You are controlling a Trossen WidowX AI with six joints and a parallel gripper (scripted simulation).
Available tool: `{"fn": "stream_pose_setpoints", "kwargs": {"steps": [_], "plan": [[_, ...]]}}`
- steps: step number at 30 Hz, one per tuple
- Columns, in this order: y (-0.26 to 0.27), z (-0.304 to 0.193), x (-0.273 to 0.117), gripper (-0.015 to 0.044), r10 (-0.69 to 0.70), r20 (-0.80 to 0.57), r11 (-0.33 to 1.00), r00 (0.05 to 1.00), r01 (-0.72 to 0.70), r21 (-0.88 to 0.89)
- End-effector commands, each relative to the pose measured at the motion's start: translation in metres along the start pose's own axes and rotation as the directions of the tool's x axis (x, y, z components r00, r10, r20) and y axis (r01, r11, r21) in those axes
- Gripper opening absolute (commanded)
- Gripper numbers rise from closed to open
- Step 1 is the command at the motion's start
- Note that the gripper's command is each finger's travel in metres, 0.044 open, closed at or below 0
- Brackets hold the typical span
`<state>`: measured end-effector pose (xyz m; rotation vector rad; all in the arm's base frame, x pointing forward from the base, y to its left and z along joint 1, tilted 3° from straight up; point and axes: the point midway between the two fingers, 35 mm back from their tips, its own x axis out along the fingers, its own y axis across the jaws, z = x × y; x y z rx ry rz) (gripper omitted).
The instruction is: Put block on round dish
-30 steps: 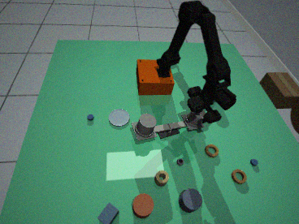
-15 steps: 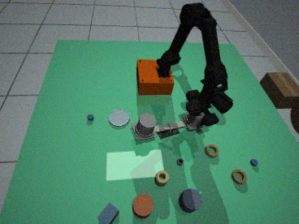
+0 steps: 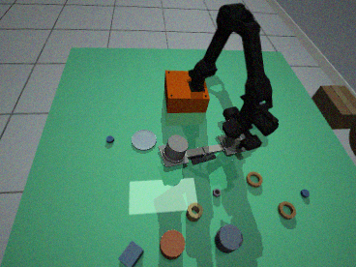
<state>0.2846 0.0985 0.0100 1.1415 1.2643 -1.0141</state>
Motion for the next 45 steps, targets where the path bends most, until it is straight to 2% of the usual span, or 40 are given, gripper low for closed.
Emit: {"fn": "stream_pose_setpoints", "kwargs": {"steps": [1,5,17,45], "plan": [[-0.001,0.001,0.002,0.0340,-0.005,0.006,1.000,1.000,0.005,0.004],[-0.001,0.001,0.002,0.0313,-0.005,0.006,1.000,1.000,0.005,0.004],[0.002,0.000,-0.008,0.0000,-0.005,0.006,1.000,1.000,0.005,0.004],[0.007,-0.001,-0.042,0.0000,-0.004,0.006,1.000,1.000,0.004,0.004]]}}
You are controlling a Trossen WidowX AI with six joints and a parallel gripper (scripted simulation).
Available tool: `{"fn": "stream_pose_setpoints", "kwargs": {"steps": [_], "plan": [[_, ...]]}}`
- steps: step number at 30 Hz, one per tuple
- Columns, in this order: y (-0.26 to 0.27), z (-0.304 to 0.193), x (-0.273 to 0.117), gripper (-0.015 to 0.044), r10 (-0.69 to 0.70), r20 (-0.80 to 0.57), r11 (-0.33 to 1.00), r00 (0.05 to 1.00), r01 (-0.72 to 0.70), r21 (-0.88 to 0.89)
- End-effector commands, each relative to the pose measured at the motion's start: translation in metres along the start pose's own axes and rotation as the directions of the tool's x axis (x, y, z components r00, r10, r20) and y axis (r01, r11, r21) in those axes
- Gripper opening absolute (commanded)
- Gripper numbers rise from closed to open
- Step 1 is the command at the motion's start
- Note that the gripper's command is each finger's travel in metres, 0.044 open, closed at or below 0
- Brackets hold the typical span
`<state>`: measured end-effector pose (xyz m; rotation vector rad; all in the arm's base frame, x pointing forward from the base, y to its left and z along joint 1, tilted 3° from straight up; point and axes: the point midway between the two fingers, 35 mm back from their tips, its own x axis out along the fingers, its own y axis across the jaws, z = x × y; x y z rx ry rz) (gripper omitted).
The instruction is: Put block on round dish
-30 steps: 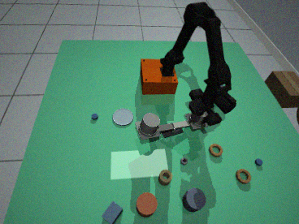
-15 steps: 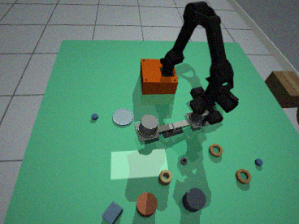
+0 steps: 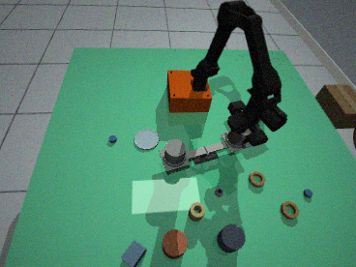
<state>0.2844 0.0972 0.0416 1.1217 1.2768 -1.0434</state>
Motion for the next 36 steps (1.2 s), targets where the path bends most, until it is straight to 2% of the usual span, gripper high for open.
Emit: {"fn": "stream_pose_setpoints", "kwargs": {"steps": [1,36], "plan": [[0.005,-0.001,-0.011,0.0000,0.027,-0.003,1.000,1.000,-0.027,0.000],[0.004,-0.001,-0.056,0.0000,0.027,-0.003,1.000,1.000,-0.027,0.000]]}}
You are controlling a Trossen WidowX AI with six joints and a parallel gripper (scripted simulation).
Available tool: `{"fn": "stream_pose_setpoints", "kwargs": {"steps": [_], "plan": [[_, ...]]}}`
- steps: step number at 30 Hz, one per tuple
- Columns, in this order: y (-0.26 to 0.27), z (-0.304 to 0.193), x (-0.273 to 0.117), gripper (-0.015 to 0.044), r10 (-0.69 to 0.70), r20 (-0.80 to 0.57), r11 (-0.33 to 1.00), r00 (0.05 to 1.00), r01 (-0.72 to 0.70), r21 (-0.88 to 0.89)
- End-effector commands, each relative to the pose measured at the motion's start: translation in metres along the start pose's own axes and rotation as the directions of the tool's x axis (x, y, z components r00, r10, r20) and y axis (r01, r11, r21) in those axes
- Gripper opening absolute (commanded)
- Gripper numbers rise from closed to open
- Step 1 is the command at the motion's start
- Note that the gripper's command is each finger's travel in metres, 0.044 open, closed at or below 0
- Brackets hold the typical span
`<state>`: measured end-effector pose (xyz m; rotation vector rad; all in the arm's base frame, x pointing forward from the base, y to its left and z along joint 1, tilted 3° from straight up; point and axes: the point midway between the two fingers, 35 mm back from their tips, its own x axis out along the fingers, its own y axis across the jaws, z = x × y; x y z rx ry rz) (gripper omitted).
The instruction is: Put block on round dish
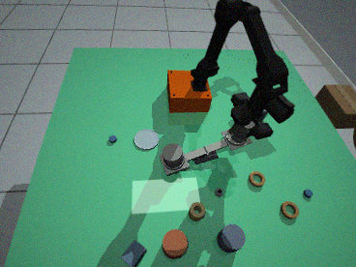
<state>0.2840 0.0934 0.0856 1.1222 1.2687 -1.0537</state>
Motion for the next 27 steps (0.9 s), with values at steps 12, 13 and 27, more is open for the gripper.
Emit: {"fn": "stream_pose_setpoints", "kwargs": {"steps": [12,13,27], "plan": [[0.001,-0.003,-0.027,0.0000,0.028,-0.011,1.000,1.000,-0.028,-0.007],[0.001,-0.003,-0.028,0.0000,0.028,-0.011,1.000,1.000,-0.028,-0.007],[-0.003,-0.002,-0.046,0.0000,0.028,-0.010,1.000,1.000,-0.028,-0.007]]}}
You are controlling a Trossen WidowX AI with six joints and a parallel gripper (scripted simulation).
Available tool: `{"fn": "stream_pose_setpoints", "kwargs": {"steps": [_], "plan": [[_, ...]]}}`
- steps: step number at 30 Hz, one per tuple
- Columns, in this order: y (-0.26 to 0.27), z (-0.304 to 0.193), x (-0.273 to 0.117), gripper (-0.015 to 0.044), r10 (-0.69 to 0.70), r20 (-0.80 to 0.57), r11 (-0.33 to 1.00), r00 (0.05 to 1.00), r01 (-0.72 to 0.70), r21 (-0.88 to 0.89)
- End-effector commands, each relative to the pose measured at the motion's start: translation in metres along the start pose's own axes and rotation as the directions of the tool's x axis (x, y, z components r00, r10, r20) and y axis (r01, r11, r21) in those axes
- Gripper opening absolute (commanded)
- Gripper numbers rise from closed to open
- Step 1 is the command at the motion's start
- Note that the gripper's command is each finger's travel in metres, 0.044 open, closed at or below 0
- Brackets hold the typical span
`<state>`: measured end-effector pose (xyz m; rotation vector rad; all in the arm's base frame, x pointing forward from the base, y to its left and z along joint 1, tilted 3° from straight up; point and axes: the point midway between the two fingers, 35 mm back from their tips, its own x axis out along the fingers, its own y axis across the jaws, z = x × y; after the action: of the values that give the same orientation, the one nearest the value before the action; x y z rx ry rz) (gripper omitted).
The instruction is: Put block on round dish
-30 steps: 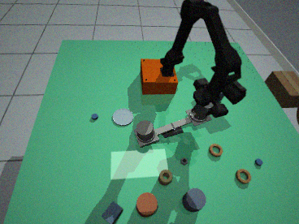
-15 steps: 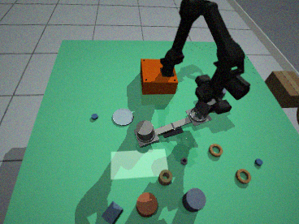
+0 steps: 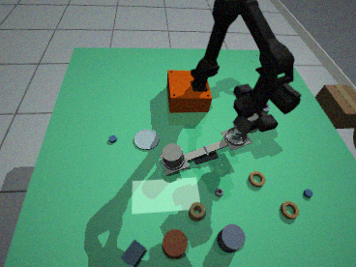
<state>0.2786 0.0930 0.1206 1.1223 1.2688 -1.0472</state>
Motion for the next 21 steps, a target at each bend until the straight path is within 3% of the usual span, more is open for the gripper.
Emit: {"fn": "stream_pose_setpoints", "kwargs": {"steps": [1,21], "plan": [[0.0010,-0.0008,-0.0119,0.0000,0.024,-0.009,1.000,1.000,-0.024,-0.004],[-0.0023,0.0004,-0.0125,0.0000,0.003,0.000,1.000,1.000,-0.003,0.000]]}}
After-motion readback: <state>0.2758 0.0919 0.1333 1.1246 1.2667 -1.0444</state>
